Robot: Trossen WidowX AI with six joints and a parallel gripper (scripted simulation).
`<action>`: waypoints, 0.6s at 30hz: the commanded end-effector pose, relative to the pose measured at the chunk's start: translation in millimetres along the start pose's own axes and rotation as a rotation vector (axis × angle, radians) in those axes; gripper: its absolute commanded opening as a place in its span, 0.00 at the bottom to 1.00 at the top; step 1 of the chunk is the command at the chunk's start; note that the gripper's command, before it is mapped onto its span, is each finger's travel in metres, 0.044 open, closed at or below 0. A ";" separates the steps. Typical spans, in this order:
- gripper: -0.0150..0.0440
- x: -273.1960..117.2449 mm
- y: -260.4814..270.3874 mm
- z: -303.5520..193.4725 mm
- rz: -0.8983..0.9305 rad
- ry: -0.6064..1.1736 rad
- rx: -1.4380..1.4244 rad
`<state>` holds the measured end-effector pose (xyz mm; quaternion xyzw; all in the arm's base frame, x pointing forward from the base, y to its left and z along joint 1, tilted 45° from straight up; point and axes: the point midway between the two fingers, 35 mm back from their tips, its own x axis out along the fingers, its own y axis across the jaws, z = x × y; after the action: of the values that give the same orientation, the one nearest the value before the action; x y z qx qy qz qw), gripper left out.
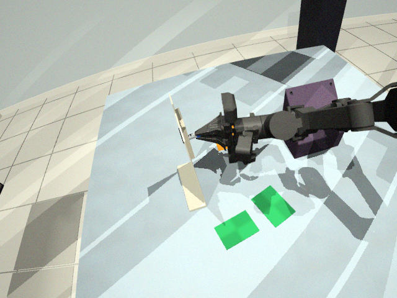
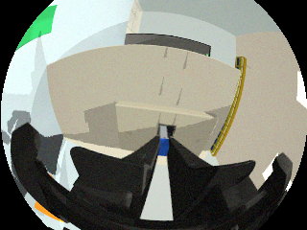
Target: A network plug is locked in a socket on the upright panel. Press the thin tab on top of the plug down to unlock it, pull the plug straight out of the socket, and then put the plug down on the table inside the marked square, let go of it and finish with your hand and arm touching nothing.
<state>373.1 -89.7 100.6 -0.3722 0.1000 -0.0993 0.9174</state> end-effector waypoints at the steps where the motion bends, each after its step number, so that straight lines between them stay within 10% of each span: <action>1: 0.25 -3.3 0.8 -0.9 0.003 -0.001 -0.001; 18: 0.25 -13.4 0.9 -4.4 0.004 0.000 -0.001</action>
<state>361.8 -89.5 99.0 -0.3717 0.1008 -0.0999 0.9174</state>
